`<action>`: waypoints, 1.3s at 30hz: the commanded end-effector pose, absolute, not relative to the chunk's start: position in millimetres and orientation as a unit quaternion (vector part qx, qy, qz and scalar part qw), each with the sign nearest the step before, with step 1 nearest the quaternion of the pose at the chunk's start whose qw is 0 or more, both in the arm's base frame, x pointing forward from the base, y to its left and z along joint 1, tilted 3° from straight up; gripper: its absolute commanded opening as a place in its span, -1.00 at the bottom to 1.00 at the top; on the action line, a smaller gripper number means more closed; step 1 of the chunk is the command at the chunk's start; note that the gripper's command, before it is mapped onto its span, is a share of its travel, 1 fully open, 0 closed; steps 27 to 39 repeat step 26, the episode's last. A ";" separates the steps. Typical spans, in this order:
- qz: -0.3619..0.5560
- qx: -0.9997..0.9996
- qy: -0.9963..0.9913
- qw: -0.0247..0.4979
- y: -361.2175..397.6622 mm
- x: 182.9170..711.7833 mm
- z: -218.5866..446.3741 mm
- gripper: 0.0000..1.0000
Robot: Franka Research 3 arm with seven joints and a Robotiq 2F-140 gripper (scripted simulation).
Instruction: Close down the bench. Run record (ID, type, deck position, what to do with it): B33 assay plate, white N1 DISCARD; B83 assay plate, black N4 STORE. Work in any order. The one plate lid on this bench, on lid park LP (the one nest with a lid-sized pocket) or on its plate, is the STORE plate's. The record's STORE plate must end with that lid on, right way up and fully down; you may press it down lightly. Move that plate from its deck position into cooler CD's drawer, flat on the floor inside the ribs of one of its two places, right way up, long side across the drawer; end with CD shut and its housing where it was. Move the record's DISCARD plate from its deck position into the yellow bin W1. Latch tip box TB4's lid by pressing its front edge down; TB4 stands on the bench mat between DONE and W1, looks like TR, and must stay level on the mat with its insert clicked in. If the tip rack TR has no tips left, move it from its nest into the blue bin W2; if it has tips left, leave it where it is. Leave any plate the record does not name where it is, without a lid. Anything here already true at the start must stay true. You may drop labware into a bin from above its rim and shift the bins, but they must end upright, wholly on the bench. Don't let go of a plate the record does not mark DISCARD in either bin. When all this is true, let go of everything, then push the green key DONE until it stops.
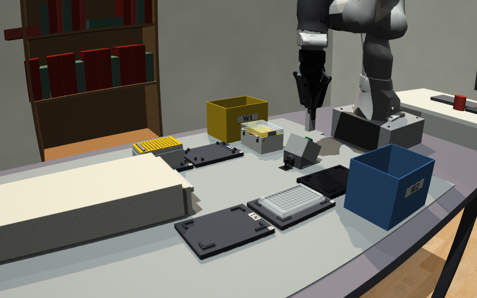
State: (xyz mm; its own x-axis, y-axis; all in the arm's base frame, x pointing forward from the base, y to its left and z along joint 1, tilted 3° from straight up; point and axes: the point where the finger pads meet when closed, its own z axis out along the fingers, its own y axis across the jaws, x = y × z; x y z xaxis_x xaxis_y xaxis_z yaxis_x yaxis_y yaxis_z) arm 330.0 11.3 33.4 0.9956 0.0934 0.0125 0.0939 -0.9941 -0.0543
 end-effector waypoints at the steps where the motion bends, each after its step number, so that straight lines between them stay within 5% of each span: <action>1: -0.007 -0.999 -0.045 0.025 10.1 331.3 31.0 -1.00; 39: -0.007 -0.999 -0.045 0.025 10.9 331.5 15.7 -1.00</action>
